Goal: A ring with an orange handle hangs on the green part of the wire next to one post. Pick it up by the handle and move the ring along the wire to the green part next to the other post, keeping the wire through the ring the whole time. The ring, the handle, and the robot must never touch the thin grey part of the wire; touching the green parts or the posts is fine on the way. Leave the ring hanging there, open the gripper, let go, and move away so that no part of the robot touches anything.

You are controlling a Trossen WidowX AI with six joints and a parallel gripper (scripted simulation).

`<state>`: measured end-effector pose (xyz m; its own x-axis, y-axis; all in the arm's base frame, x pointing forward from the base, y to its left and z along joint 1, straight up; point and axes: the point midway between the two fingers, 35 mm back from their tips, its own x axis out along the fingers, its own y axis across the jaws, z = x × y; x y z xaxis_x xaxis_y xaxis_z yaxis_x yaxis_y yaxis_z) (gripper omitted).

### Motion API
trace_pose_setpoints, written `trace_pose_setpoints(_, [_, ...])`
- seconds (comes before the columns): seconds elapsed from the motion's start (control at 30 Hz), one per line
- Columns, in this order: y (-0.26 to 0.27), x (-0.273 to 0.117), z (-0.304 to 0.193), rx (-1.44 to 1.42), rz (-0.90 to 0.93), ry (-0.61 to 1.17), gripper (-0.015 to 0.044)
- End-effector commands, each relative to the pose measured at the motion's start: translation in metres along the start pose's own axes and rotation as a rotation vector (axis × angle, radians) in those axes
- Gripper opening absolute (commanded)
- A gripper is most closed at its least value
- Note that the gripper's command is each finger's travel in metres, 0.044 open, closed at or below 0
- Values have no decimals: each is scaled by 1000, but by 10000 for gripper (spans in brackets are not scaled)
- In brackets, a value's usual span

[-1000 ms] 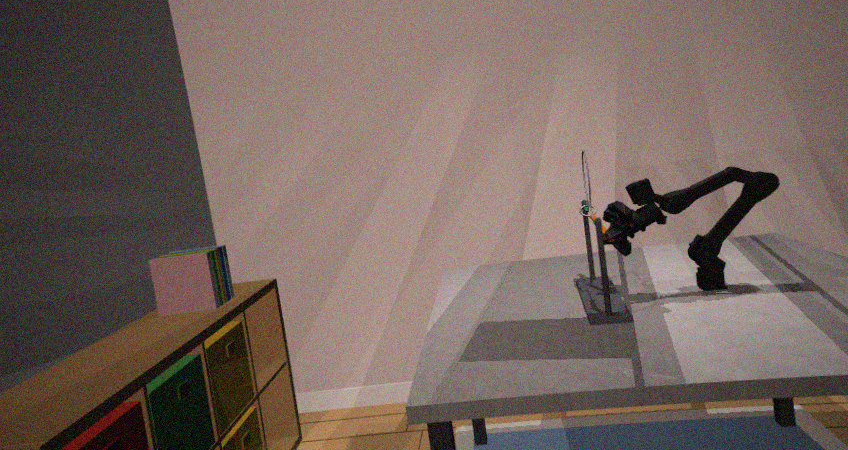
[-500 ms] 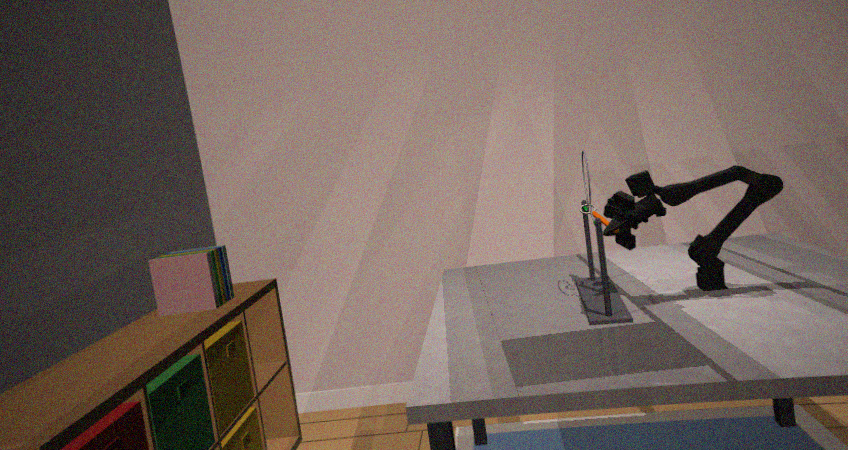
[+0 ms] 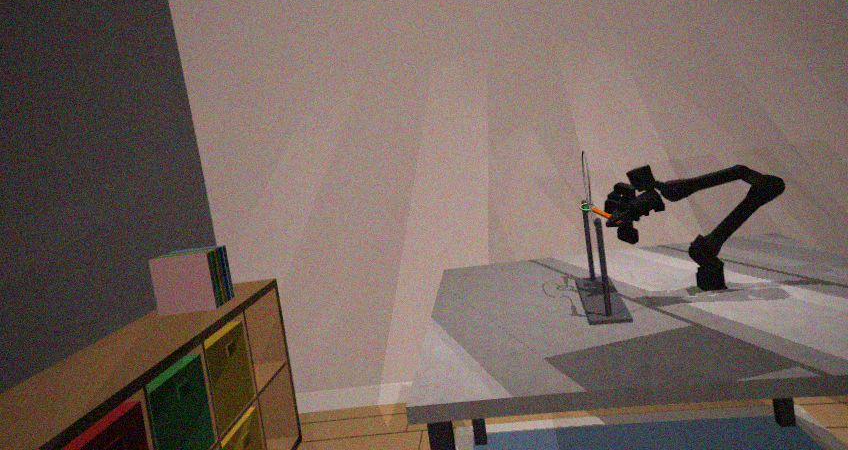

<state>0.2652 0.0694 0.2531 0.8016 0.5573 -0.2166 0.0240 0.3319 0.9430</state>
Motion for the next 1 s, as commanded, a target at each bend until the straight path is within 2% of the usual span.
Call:
trace_pose_setpoints(0.0, [10,-2,1,16,30,-1,-150])
trace_pose_setpoints(0.97, [72,-13,13,346,279,8,-150])
